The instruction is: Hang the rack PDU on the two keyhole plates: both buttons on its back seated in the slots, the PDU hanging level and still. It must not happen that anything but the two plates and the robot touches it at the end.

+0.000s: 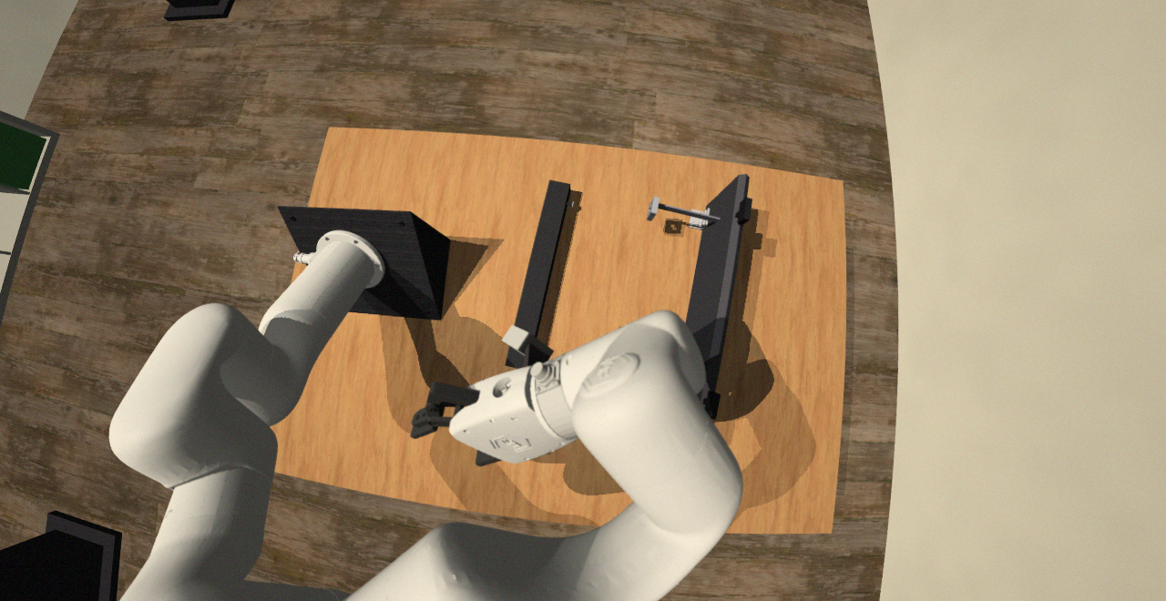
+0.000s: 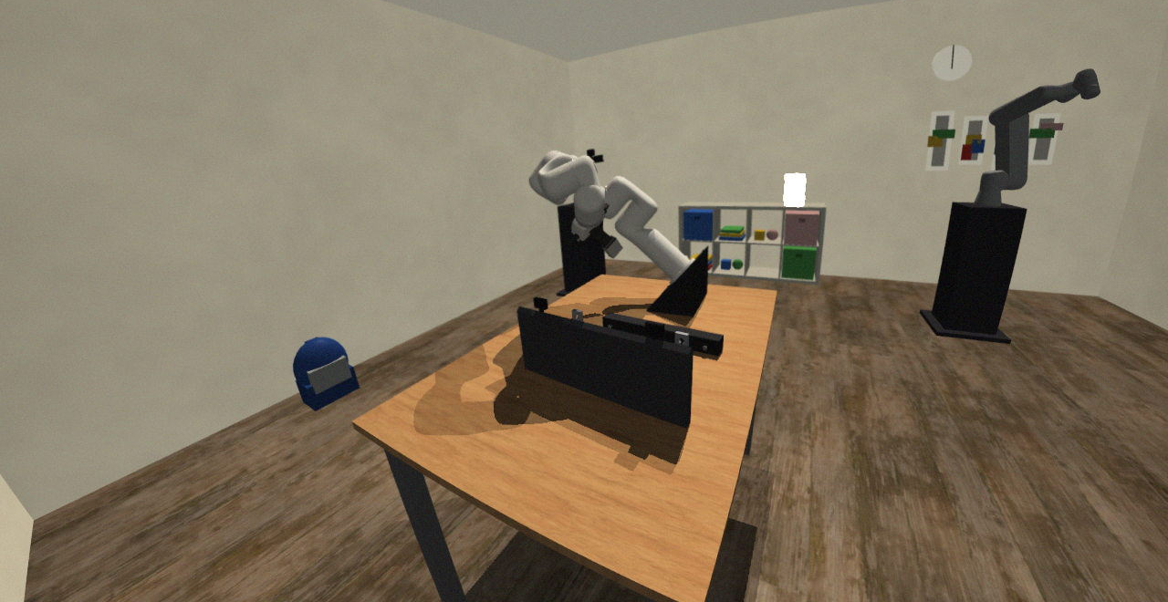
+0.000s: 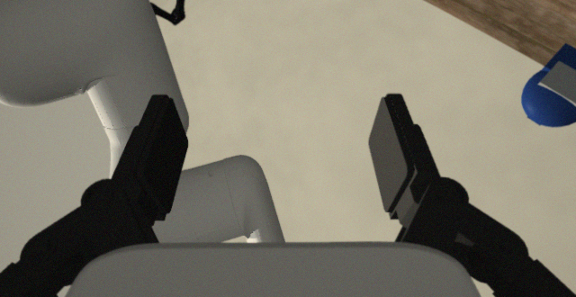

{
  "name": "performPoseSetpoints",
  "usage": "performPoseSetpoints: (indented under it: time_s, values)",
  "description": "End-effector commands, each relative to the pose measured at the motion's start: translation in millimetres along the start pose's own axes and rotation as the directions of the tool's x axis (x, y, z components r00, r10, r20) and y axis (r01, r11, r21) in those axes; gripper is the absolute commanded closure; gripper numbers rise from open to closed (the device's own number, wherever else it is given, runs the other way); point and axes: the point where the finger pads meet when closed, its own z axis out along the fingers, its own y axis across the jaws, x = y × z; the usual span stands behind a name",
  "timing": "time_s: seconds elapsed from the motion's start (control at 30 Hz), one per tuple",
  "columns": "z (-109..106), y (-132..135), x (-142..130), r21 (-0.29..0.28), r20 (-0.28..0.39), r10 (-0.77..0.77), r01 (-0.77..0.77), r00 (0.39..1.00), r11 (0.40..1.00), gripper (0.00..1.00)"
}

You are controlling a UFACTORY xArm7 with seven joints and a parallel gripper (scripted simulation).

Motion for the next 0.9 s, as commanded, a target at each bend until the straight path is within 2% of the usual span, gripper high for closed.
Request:
performPoseSetpoints:
  time_s: [0.0, 0.6, 0.7, 0.8, 0.83, 0.87]
  values:
    - [-1, -1, 0, -0.003, -0.003, 0.0, 0.0, 1.0, 1.0, 0.0]
    - [-1, -1, 1, -0.008, -0.007, 0.001, -0.001, 1.0, 1.0, 0.0]
    - [-6, 0, 15, -0.064, -0.055, 0.004, -0.007, 0.998, 0.998, 0.0]
    - [-22, 0, 50, -0.197, -0.17, -0.007, -0.027, 0.985, 0.98, 0.0]
    - [-22, 0, 50, -0.197, -0.17, -0.007, -0.027, 0.985, 0.98, 0.0]
    - [-31, -1, 64, -0.254, -0.22, -0.02, -0.037, 0.975, 0.967, 0.0]
